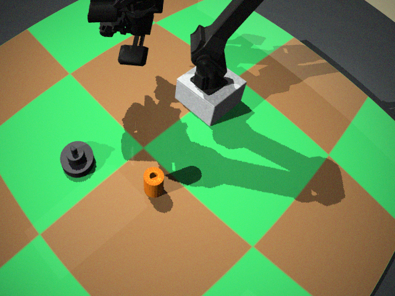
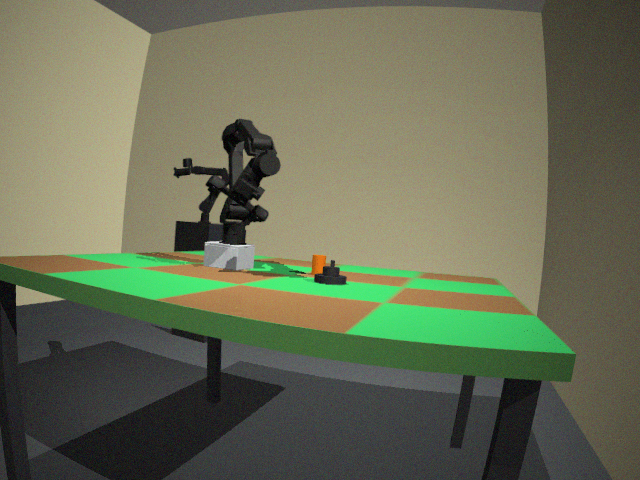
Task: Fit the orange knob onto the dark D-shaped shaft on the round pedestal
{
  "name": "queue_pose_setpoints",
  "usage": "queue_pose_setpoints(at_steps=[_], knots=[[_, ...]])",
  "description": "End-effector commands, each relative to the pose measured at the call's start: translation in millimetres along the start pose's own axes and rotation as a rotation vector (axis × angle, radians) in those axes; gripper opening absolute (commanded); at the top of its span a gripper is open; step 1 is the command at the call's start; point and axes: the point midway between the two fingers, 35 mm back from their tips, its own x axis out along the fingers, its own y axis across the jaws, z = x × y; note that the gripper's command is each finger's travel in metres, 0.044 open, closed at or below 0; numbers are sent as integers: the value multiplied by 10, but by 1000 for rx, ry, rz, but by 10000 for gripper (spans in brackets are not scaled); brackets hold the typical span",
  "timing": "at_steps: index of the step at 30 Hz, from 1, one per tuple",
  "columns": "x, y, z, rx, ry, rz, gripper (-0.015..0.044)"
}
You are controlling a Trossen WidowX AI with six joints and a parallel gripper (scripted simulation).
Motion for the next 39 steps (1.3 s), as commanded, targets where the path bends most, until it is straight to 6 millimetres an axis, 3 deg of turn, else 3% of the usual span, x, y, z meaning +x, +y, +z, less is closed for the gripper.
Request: queue_pose_setpoints(at_steps=[1, 7, 21, 30, 39], knots=[[-129, -148, 143, -539, -8, 330, 440], [-228, -222, 224, -808, -141, 488, 440], [-238, -212, 236, -821, -150, 494, 440], [-546, 547, 494, -821, -148, 509, 440], [-936, 1366, 426, -786, -138, 497, 440]])
